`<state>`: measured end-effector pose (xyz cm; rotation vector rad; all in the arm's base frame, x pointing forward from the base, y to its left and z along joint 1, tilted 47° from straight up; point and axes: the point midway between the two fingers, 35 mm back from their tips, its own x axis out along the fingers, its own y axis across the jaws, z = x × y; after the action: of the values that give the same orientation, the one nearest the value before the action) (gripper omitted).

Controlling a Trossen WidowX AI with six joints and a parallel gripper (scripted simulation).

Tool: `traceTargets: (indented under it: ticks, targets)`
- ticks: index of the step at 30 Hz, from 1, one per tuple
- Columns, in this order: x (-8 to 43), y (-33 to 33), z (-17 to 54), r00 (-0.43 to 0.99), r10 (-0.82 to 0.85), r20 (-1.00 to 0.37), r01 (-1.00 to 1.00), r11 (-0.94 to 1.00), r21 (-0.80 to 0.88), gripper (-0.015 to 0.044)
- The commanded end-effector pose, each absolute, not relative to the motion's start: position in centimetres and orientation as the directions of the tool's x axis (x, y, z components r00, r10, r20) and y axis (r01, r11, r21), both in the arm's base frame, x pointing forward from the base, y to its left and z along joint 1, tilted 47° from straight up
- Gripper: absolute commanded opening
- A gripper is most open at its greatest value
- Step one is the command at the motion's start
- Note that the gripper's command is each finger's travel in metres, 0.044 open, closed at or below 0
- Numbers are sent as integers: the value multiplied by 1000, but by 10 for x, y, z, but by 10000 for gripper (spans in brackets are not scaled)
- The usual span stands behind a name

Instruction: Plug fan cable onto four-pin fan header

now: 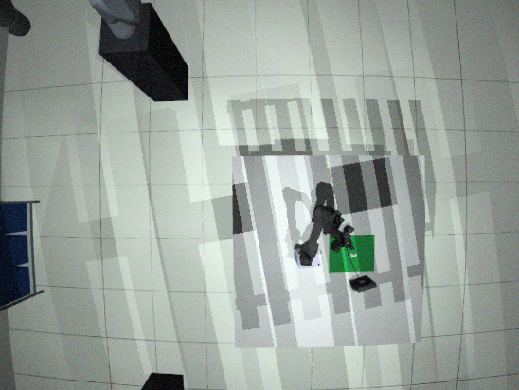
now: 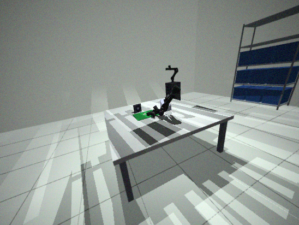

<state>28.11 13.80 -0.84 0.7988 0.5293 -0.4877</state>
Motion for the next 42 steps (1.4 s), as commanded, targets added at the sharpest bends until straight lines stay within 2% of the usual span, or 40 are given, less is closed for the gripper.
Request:
traceTargets:
  ticks: [1, 16, 42]
  targets:
    - [281, 138, -8, 765, -207, -610, 591, 603, 536, 140]
    - [280, 138, -7, 765, -207, -610, 591, 602, 536, 140]
    - [232, 136, 57, 761, -206, -615, 595, 599, 536, 140]
